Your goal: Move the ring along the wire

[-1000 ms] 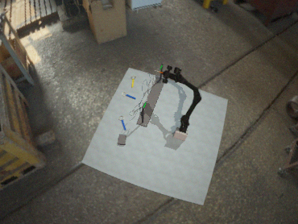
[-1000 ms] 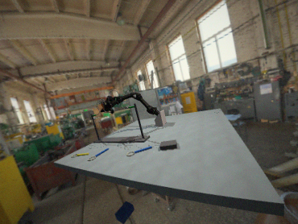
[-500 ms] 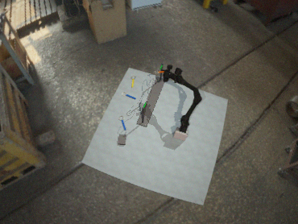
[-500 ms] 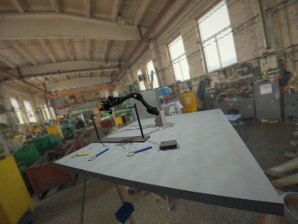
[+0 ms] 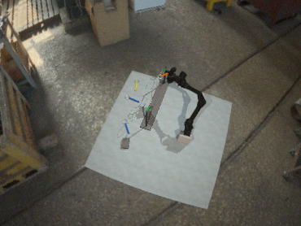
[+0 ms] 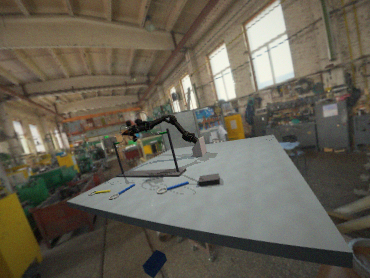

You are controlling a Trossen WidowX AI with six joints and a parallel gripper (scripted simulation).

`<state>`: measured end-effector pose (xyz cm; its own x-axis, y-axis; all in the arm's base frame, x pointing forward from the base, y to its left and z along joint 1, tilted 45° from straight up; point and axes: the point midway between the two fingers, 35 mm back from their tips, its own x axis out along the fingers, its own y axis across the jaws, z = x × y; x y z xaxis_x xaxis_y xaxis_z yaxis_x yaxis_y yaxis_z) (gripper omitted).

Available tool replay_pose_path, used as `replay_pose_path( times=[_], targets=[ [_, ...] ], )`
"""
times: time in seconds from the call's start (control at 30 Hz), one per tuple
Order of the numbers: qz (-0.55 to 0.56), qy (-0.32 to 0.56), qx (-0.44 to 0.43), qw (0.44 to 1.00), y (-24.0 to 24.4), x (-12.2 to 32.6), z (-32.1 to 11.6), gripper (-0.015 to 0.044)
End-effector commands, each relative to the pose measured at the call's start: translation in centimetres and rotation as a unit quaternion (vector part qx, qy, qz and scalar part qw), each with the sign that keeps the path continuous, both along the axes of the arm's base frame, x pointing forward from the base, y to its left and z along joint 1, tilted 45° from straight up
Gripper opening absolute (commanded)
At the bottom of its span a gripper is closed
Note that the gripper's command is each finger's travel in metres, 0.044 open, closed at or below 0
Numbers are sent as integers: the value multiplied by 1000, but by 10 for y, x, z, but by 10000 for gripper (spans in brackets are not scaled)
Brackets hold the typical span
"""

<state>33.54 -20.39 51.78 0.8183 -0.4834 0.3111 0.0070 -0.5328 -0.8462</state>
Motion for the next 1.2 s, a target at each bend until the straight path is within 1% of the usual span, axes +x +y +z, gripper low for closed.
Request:
replay_pose_path(
  times=[0.0,0.67,0.93,1.17],
  targets=[
    [0,6,-47,999,4,0,4,-150],
    [-4,25,-230,973,18,2,18,-150],
    [-5,27,-257,966,16,1,18,-150],
    [-5,26,-250,968,8,1,15,-150]
  ],
)
